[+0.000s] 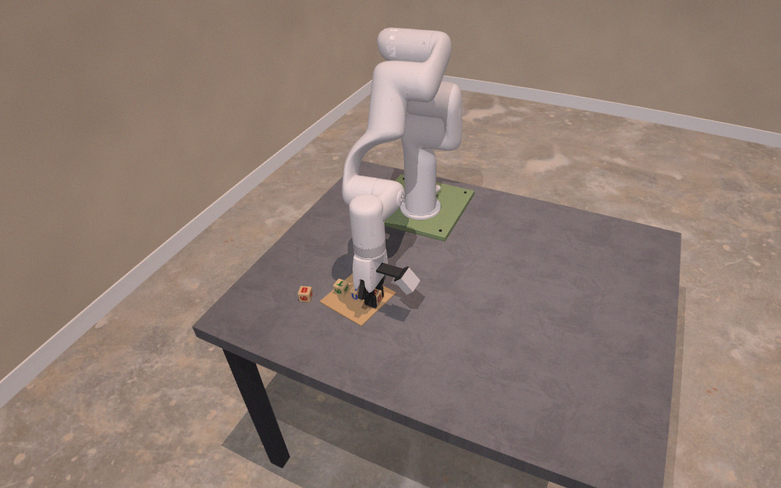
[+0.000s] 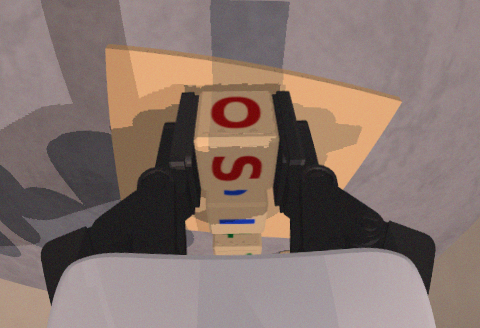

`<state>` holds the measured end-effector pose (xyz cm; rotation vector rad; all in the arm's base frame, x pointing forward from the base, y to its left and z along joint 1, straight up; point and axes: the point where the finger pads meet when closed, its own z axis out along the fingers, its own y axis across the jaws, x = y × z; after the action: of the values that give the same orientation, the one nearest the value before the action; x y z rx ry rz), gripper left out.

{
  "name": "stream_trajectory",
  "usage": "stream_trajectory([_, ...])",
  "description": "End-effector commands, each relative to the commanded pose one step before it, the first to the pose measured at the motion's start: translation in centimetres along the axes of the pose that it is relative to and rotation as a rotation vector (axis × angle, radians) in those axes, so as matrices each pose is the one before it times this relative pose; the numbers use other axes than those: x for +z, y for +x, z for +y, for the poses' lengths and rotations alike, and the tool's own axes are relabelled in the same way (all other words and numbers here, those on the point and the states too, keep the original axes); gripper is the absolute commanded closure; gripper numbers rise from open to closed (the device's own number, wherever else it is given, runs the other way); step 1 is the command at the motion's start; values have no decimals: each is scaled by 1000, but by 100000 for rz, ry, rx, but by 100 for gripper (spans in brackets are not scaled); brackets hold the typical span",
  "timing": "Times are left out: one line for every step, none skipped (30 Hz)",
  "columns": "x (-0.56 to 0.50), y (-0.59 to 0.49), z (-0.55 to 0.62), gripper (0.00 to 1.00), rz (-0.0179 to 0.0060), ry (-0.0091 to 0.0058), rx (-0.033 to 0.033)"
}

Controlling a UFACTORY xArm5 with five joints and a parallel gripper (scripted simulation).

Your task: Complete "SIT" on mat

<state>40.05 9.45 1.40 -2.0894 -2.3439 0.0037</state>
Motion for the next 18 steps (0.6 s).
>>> stream_trajectory([-109, 16, 131, 73, 42, -342, -1])
stream_trajectory([0, 0, 0, 73, 0, 0, 0])
stream_trajectory([0, 0, 0, 73, 0, 0, 0])
stream_trajectory([0, 0, 0, 73, 0, 0, 0])
stream_trajectory([0, 0, 0, 73, 0, 0, 0])
stream_trajectory([0, 0, 0, 73, 0, 0, 0])
stream_trajectory([2, 0, 0, 73, 0, 0, 0])
stream_trajectory([5, 0, 0, 73, 0, 0, 0])
stream_trajectory([9, 0, 0, 73, 0, 0, 0])
stream_trajectory([13, 0, 0, 73, 0, 0, 0])
stream_trajectory([18, 0, 0, 73, 0, 0, 0])
stream_trajectory([0, 0, 0, 73, 0, 0, 0])
stream_trajectory([0, 0, 0, 73, 0, 0, 0])
stream_trajectory([23, 0, 0, 73, 0, 0, 0])
stream_trajectory([27, 0, 0, 73, 0, 0, 0])
stream_trajectory([30, 0, 0, 73, 0, 0, 0])
stream_trajectory([33, 0, 0, 73, 0, 0, 0])
stream_trajectory([35, 0, 0, 73, 0, 0, 0])
